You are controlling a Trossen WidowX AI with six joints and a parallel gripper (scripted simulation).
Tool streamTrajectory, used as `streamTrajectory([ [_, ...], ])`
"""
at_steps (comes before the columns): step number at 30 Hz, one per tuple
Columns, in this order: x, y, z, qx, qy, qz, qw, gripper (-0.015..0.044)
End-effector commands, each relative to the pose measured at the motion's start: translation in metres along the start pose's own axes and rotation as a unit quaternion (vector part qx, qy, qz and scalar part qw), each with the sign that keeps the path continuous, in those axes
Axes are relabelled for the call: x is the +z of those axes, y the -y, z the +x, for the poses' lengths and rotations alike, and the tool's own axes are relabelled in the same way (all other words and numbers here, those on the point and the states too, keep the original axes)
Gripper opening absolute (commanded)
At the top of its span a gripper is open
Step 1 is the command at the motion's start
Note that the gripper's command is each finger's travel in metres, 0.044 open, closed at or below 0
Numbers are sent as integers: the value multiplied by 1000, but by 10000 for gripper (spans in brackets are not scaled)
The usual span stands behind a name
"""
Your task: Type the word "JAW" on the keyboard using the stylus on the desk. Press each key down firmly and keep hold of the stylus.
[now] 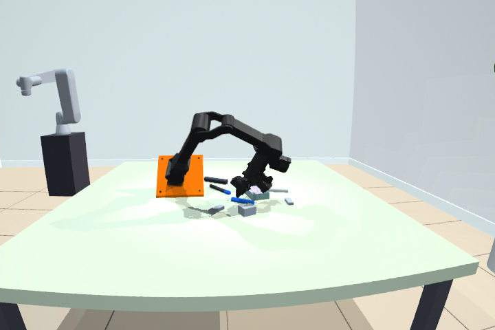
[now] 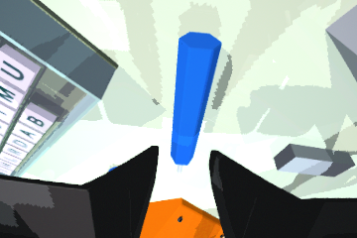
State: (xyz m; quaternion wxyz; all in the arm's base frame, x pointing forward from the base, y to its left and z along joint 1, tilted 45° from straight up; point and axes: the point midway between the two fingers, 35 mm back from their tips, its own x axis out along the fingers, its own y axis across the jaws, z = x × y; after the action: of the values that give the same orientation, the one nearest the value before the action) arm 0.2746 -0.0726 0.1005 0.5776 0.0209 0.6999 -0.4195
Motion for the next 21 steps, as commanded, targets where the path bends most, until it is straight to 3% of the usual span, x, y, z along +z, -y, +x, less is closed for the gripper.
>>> streamTrajectory([
  [1,1,1,4,-3,0,-3,1000,150],
  [21,9,1,17,-3,0,-3,1000,150],
])
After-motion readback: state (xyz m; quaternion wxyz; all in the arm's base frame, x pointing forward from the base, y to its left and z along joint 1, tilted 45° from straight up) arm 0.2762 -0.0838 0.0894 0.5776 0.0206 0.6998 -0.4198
